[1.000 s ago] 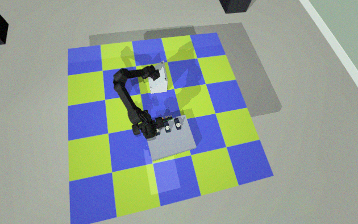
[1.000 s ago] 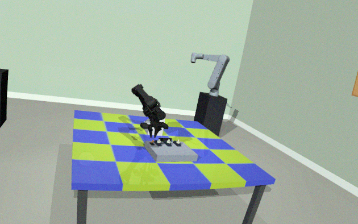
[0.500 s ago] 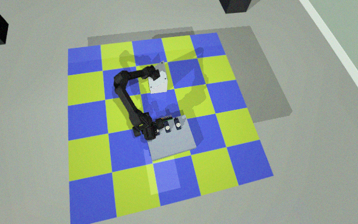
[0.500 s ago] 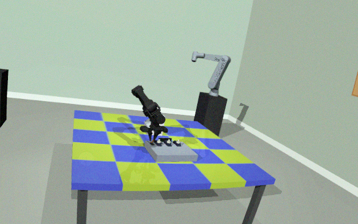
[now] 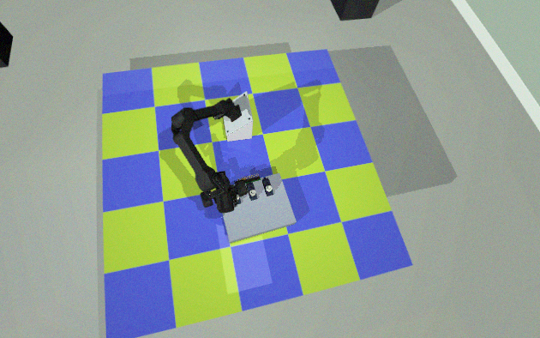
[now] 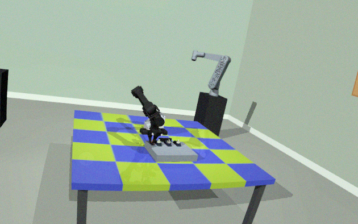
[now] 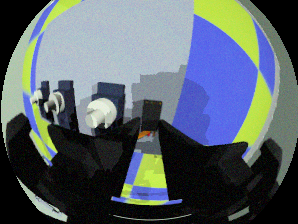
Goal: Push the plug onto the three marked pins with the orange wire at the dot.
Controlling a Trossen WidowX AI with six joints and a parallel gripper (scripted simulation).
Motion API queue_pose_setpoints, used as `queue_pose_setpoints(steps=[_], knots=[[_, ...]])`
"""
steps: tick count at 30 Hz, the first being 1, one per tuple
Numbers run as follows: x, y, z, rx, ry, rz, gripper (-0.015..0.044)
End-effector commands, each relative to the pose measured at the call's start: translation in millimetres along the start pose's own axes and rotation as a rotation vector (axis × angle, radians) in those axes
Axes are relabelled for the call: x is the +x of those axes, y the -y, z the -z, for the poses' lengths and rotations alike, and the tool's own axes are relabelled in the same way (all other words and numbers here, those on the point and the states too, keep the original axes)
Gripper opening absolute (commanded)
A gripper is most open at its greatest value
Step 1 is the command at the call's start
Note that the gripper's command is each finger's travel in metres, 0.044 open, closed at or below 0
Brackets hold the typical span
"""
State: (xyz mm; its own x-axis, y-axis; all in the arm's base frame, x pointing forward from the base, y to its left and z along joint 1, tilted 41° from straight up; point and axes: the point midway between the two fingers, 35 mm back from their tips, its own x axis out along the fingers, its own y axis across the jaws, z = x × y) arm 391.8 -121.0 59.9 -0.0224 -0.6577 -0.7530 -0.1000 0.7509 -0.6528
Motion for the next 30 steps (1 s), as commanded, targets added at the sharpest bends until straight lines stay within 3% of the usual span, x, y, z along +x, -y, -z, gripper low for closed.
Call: queue_pose_setpoints(steps=[1,8,19,30], knots=[[3.8,0.8,1.1,-0.003,-0.004,0.003,0.0056],[2.8,0.8,1.0,-0.003,-0.004,0.003,0.0000],[-53.4,0.3,0.6,-0.004,-0.004,0.001,0.0000],[-57.9,-14.6,15.0,0.004,-0.004,-0.002,0.0000]])
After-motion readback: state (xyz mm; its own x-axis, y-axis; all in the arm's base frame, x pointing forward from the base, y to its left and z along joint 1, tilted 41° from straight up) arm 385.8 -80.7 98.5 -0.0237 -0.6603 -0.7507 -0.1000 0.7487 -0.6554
